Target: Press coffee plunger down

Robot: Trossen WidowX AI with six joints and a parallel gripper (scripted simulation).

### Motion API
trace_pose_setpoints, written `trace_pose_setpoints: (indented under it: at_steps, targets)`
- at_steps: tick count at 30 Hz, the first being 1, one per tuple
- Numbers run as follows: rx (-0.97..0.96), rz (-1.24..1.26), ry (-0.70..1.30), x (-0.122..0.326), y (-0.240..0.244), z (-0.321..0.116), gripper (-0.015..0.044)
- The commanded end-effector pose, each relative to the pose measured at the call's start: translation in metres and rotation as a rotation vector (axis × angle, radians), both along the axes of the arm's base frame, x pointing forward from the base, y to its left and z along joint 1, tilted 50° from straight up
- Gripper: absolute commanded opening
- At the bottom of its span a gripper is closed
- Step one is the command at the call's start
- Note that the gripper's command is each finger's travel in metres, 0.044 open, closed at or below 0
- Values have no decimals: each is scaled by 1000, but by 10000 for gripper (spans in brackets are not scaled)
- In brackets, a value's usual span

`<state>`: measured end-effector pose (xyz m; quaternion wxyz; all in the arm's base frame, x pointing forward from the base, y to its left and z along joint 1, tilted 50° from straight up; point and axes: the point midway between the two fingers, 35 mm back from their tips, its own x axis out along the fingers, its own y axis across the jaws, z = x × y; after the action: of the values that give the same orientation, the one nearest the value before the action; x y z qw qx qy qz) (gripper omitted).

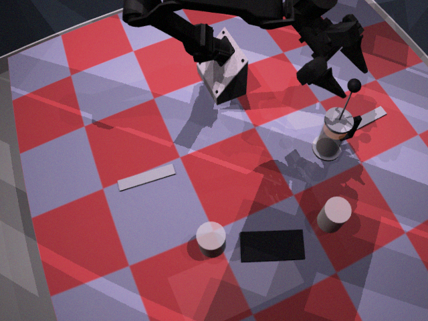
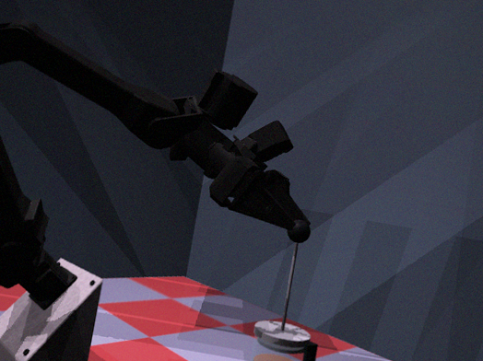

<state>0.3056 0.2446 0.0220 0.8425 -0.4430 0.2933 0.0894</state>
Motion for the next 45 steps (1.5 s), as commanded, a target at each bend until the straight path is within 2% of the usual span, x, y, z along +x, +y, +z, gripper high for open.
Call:
trace_pose_setpoints:
  at_steps: [1,2,14,45]
  targets:
    - [-6,3,5,3,-2,-5,440]
    - [-6,3,5,4,-2,-5,440]
    - [-6,3,5,4,-2,-5,125]
    - [-5,2,8,10,-22,-30,123]
